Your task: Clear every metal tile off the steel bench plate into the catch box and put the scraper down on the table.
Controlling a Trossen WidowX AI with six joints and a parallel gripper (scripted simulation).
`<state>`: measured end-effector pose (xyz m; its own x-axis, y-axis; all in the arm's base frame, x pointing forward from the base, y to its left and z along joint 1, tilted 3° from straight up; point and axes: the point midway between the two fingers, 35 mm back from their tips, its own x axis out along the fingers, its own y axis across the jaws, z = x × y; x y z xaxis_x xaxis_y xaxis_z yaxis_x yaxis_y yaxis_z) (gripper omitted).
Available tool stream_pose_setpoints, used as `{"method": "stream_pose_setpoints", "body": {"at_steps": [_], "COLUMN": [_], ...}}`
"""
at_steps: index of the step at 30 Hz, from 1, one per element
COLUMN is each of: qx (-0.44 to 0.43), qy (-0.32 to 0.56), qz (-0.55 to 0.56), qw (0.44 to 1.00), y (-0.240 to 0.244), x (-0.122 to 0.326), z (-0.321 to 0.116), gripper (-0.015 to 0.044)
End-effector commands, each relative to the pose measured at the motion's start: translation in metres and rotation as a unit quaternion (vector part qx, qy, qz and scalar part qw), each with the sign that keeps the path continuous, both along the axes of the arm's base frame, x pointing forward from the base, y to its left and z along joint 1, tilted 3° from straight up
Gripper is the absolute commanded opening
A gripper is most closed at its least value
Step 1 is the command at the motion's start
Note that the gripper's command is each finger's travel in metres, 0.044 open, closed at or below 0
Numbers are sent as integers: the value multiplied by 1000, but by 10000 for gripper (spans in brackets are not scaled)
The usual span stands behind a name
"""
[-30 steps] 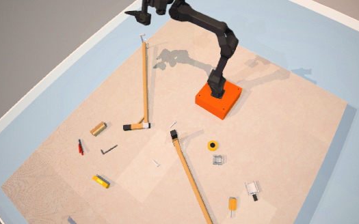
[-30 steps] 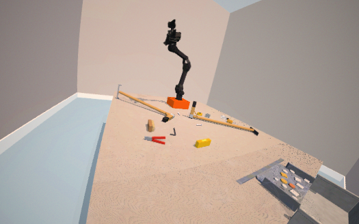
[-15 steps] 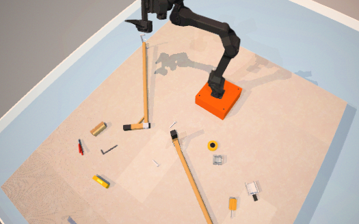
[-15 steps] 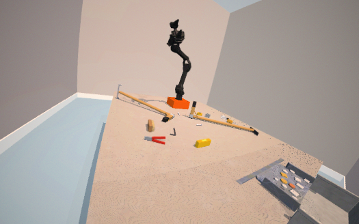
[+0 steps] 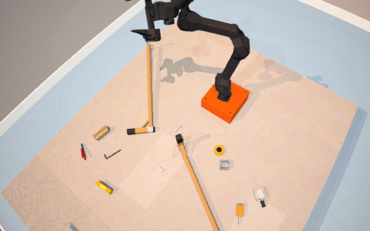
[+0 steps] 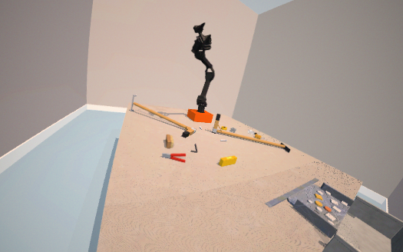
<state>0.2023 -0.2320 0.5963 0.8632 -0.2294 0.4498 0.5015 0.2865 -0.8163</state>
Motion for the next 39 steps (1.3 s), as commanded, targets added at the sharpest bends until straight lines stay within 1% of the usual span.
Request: {"method": "stream_pose_setpoints", "body": {"at_steps": [1,19,39], "qx": [21,108,203], "qy": [-5,-14,-6], "qz": [14,77,139], "qw": [1000,991,969], "y": [9,38,77], "x": [6,37,65], "z": [-2,-14,-33], "gripper": [440,440,440]}}
